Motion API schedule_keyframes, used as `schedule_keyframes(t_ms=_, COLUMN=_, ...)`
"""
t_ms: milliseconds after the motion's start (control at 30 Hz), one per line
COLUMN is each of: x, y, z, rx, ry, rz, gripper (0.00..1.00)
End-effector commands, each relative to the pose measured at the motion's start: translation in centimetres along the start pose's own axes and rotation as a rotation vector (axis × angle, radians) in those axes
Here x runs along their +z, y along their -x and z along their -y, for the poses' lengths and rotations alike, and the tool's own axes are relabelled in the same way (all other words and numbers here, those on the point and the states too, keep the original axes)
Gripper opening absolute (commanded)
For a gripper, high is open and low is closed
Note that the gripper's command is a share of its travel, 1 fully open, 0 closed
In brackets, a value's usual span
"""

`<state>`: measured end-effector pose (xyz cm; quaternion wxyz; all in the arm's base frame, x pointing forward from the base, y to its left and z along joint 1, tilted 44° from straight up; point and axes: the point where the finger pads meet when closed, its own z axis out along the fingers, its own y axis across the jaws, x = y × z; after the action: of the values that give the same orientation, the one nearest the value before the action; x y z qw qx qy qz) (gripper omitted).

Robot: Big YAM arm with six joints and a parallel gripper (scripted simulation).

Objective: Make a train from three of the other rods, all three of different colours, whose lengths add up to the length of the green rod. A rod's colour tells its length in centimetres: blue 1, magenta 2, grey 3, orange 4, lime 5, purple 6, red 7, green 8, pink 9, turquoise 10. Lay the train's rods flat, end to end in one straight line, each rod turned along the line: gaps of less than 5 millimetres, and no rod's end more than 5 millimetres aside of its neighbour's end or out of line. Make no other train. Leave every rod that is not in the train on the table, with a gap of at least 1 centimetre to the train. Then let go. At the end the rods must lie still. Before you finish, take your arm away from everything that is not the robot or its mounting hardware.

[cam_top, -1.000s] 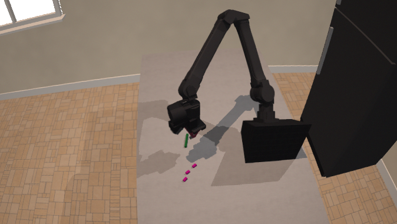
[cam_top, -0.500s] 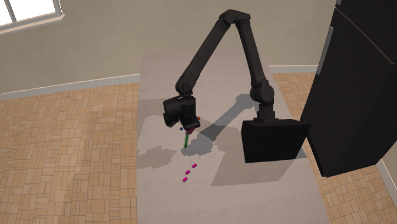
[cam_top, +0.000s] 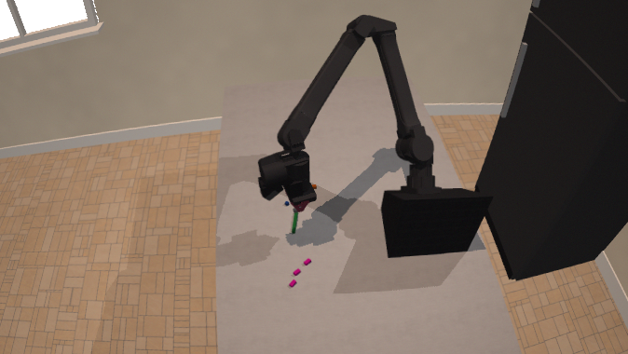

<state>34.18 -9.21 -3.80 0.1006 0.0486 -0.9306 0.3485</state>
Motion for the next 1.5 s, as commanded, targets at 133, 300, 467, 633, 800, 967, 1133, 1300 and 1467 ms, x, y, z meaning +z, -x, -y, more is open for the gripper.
schedule_keyframes(t_ms=133, x=-2.0, y=2.7, z=2.4, rx=0.165, ry=0.003, rz=0.063, gripper=0.04)
schedule_keyframes(t_ms=300, x=-1.4, y=2.4, z=4.5, rx=0.301, ry=0.003, rz=0.039, gripper=0.04)
schedule_keyframes(t_ms=467, x=-2.0, y=3.0, z=3.2, rx=0.273, ry=0.003, rz=0.061, gripper=0.04)
schedule_keyframes(t_ms=633, x=-1.2, y=1.7, z=2.6, rx=0.254, ry=0.000, rz=0.037, gripper=0.04)
schedule_keyframes(t_ms=800, x=-1.4, y=2.8, z=6.1, rx=0.433, ry=0.005, rz=0.047, gripper=0.04)
schedule_keyframes(t_ms=967, x=-2.1, y=3.2, z=4.9, rx=0.399, ry=0.002, rz=0.063, gripper=0.04)
schedule_keyframes(t_ms=1133, x=-1.4, y=3.0, z=7.6, rx=0.556, ry=0.005, rz=0.050, gripper=0.04)
schedule_keyframes(t_ms=1300, x=-1.5, y=2.6, z=6.2, rx=0.517, ry=0.002, rz=0.049, gripper=0.04)
schedule_keyframes(t_ms=1467, x=-1.5, y=2.6, z=6.2, rx=0.517, ry=0.002, rz=0.049, gripper=0.04)
